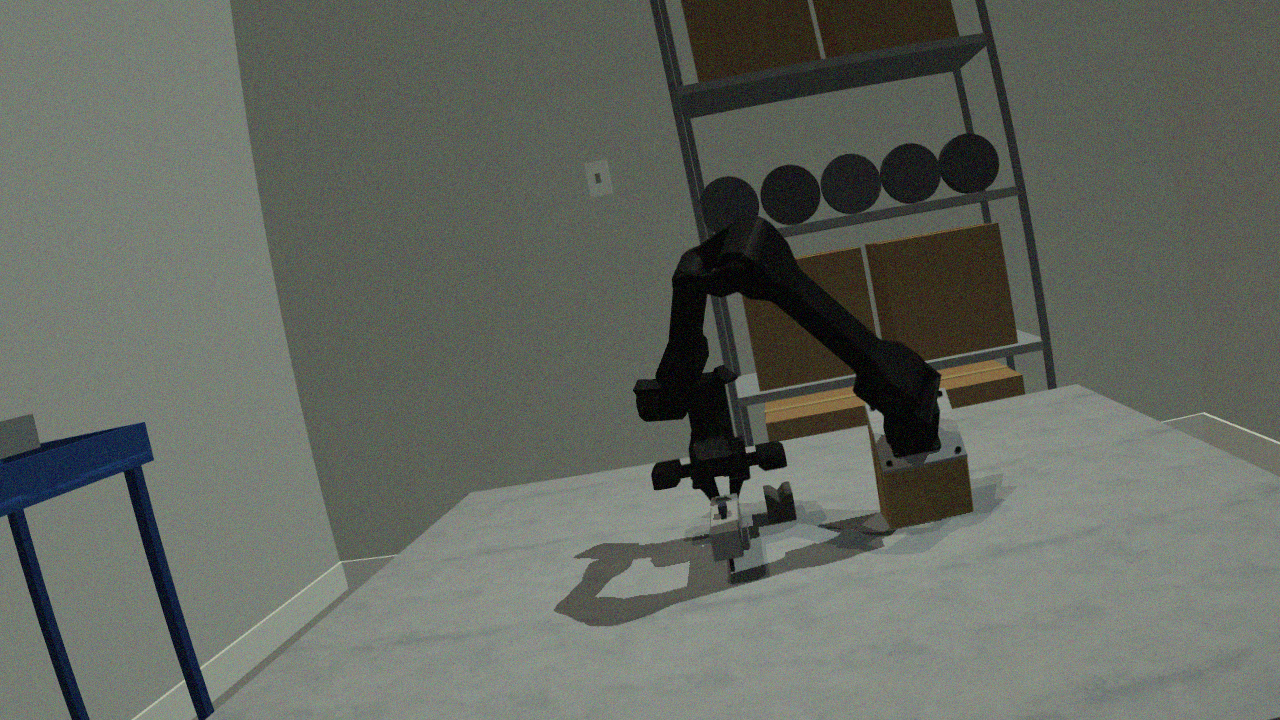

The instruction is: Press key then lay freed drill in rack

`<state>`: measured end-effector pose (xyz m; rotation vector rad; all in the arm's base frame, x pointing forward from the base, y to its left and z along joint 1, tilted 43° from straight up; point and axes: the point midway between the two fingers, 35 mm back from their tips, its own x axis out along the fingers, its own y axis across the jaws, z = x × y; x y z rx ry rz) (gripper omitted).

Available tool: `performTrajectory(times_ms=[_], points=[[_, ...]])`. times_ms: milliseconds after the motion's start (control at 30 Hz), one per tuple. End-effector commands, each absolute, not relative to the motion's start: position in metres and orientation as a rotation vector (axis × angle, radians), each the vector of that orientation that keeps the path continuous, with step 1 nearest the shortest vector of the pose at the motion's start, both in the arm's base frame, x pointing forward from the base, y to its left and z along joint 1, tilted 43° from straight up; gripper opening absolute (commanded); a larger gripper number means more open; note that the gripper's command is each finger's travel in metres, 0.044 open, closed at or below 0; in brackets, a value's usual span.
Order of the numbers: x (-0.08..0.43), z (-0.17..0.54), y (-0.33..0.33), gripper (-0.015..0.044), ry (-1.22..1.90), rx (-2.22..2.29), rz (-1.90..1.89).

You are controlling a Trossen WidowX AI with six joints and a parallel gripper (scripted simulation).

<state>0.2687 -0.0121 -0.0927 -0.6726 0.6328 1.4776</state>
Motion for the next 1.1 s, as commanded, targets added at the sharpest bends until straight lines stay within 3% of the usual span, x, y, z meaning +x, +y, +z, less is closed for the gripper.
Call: performTrajectory(times_ms=[0, 900, 1067], points=[[0.269, -0.097, -0.015, 0.0000, 0.632, -0.666, 1.479], [0.269, -0.123, -0.041, 0.0000, 0.633, -0.668, 1.479], [0.270, -0.119, -0.040, 0.0131, 0.630, -0.674, 1.473]])
